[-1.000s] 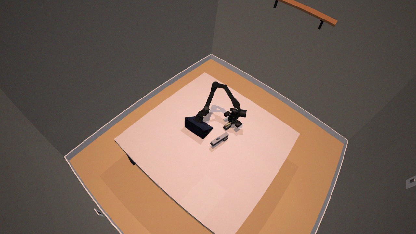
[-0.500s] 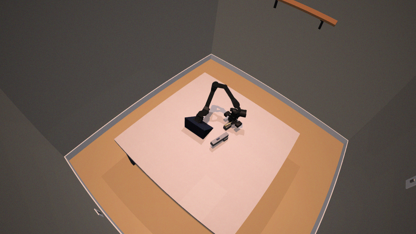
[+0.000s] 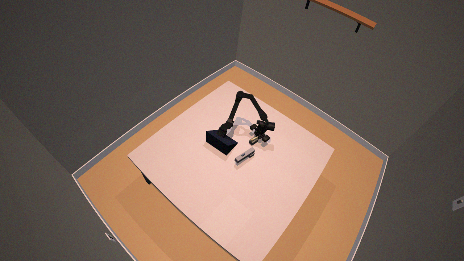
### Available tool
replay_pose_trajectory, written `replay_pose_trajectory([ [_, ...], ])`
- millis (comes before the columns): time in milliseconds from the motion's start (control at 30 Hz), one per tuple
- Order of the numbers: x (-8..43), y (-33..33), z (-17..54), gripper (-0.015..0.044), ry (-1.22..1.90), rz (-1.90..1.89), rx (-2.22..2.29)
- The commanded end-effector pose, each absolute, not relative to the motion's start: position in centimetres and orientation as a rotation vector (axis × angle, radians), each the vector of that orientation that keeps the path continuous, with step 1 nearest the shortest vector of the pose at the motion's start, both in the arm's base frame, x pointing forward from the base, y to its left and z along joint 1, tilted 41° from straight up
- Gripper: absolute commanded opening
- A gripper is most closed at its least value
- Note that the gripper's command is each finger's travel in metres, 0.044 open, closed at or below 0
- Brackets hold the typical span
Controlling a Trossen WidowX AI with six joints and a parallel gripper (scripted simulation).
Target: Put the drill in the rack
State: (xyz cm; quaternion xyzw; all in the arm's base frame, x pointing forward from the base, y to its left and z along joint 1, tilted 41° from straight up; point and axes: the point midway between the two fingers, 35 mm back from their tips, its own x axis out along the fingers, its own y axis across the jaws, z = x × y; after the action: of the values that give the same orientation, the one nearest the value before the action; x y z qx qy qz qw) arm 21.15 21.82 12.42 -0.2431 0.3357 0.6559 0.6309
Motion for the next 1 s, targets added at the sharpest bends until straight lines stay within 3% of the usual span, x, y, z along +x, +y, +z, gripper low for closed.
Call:
replay_pose_trajectory([
  [0,20.98,21.55,11.68,0.0000,0.792,1.498,-0.563],
  [933,20.98,21.55,11.68,0.0000,0.792,1.498,-0.563],
  [967,21.15,21.82,12.42,0.0026,0.769,1.502,-0.556],
])
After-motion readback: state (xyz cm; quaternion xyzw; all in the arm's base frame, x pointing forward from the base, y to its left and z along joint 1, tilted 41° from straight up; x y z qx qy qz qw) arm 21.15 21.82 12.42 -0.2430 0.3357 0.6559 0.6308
